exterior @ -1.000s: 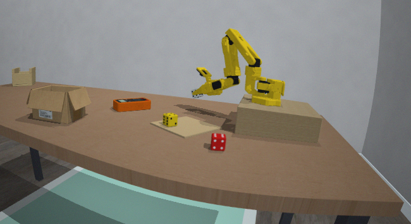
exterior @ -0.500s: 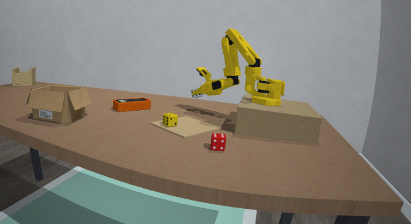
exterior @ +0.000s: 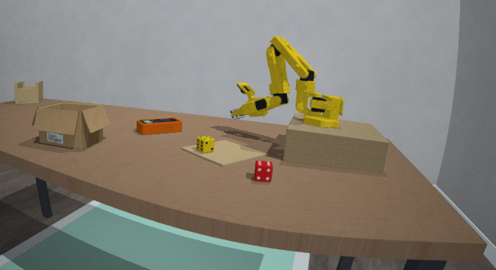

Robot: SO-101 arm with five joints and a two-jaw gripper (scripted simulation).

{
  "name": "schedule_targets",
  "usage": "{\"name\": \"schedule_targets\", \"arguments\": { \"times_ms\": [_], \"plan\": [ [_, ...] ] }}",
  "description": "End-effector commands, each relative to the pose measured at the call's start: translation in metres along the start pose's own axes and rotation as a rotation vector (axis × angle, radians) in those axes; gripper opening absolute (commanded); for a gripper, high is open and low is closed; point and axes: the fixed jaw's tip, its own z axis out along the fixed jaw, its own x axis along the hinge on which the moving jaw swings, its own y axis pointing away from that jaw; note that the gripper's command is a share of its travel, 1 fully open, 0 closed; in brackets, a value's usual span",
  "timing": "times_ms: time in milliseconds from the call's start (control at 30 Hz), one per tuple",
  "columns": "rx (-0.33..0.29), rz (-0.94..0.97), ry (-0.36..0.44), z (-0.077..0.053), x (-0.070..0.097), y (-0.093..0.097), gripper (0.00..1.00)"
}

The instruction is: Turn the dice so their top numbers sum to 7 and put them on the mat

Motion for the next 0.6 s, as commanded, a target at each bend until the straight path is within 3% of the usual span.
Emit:
{"name": "schedule_targets", "arguments": {
  "times_ms": [0,567],
  "plan": [
    [-0.009,0.006,-0.007,0.0006,0.0004,0.0026,0.00],
    [-0.009,0.006,-0.007,0.0027,0.0060,0.0025,0.00]
  ]
}}
